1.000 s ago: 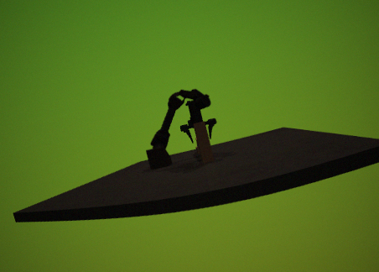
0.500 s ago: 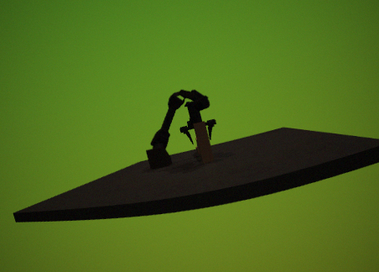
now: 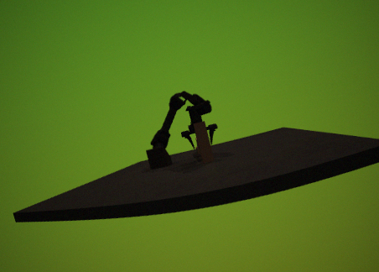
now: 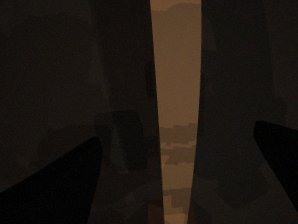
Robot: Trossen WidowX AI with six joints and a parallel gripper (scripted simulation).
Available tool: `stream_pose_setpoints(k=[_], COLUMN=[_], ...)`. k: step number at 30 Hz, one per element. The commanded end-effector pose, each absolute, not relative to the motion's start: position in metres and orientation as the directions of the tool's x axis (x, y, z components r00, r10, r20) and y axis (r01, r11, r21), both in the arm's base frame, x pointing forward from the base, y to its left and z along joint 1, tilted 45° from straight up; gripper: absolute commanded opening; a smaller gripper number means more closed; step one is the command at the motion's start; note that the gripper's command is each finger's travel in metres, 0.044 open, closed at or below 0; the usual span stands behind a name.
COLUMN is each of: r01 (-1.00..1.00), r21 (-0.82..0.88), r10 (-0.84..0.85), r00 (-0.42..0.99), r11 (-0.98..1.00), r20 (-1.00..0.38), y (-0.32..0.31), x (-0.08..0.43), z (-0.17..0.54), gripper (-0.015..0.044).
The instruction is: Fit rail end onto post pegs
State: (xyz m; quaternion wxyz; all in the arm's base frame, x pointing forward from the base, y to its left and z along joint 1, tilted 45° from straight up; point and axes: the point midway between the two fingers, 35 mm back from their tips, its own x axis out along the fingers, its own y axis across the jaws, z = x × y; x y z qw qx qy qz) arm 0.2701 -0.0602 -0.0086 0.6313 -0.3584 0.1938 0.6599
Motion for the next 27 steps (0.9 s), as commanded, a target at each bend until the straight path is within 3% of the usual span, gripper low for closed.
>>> stream_pose_setpoints(k=[1, 22, 27], r01=[-0.975, -0.974, -0.974], r21=[-0.190, -0.191, -0.191], r10=[0.700, 0.703, 0.703], r00=[0.053, 0.053, 0.053], r11=[-0.119, -0.120, -0.120], r20=[-0.712, -0.710, -0.710], y=[-0.054, -0.031, -0.031], x=[0.269, 0.269, 0.269], z=[-0.015, -0.036, -0.036], gripper=[0.0440, 0.0440, 0.0309])
